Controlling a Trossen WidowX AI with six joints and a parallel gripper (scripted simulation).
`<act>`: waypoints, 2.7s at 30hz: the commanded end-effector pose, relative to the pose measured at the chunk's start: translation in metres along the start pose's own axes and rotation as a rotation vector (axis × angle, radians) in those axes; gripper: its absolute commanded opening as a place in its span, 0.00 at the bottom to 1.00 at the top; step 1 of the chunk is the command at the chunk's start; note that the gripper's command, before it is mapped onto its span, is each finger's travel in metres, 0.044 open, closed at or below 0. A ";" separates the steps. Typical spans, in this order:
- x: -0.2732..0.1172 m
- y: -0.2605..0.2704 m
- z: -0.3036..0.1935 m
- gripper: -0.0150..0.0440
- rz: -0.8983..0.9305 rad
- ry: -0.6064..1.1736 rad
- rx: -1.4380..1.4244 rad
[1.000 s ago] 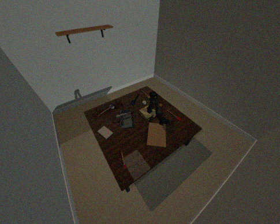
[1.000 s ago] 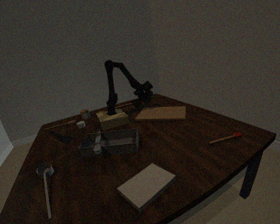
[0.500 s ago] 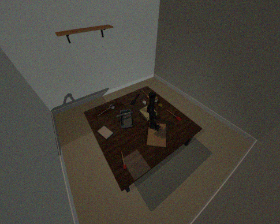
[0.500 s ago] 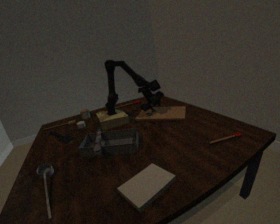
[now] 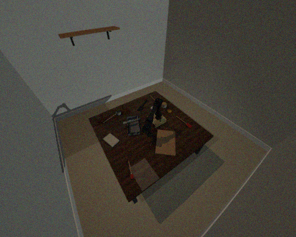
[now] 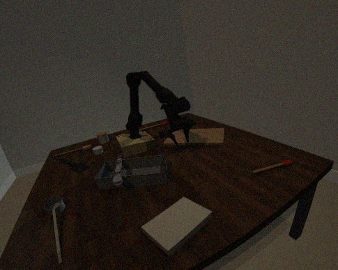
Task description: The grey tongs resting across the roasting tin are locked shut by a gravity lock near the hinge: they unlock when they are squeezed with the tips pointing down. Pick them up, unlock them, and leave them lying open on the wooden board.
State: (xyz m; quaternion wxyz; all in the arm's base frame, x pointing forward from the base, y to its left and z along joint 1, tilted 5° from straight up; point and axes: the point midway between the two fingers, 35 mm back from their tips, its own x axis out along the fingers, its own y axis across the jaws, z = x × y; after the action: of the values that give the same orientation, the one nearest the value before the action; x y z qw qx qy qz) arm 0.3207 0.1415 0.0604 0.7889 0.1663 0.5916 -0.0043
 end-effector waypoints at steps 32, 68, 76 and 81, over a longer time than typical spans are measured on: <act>-0.068 -0.280 0.070 0.69 -0.709 0.222 0.001; -0.025 -0.317 0.059 0.69 -0.711 0.222 0.000; -0.016 -0.326 0.055 0.69 -0.712 0.223 0.000; -0.011 -0.331 0.053 0.69 -0.712 0.223 0.000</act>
State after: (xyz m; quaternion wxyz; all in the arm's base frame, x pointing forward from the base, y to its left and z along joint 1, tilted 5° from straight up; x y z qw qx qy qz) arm 0.3029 -0.1861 0.0040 0.6720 -0.0489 0.6912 -0.2613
